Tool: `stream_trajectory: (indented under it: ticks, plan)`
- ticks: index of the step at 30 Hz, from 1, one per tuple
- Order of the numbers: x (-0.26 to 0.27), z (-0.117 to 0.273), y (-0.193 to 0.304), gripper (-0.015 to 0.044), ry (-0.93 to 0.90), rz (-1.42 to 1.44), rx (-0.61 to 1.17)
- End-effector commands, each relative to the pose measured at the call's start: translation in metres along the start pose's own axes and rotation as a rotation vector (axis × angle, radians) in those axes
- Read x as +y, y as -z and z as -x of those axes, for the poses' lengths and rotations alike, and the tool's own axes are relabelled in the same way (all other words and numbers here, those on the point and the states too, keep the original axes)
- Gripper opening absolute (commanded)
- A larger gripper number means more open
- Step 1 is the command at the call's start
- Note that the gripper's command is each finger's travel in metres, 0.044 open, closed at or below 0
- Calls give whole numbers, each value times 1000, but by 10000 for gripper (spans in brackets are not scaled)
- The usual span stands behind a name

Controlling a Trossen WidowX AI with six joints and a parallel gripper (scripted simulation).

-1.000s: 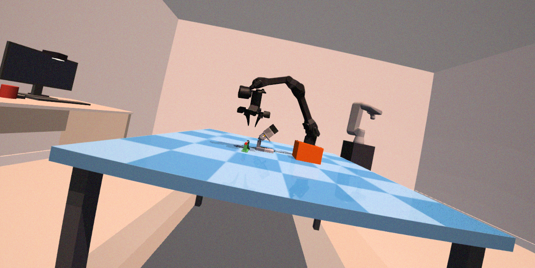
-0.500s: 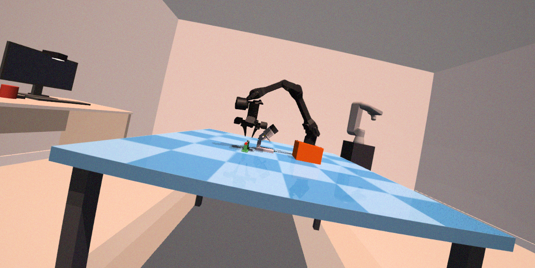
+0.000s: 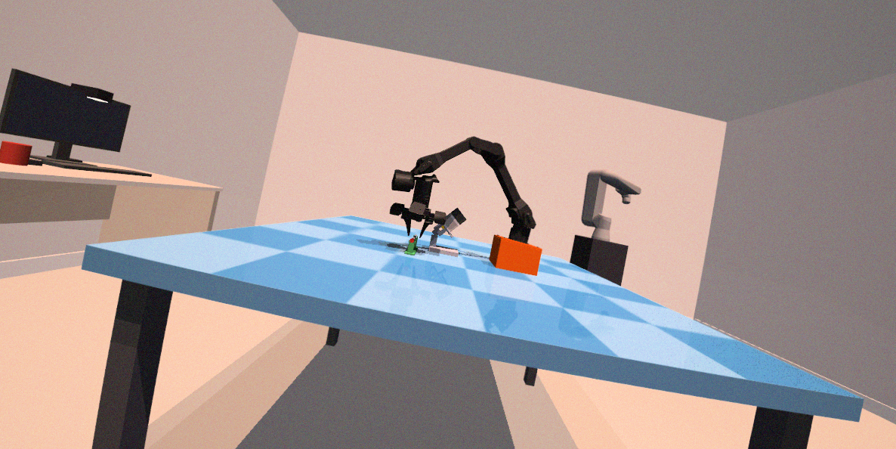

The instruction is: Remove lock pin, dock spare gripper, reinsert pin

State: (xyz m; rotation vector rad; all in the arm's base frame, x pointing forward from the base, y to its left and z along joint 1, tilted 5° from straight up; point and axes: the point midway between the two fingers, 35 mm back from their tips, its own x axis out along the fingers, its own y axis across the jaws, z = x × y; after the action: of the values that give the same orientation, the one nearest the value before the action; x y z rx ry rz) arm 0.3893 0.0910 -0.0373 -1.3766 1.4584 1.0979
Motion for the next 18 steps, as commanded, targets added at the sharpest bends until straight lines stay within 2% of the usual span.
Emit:
stream_trajectory:
  ticks: [1,18]
  plan:
    - [0,-5,-1,180,3,-3,4]
    - [0,-32,-9,180,3,-3,4]
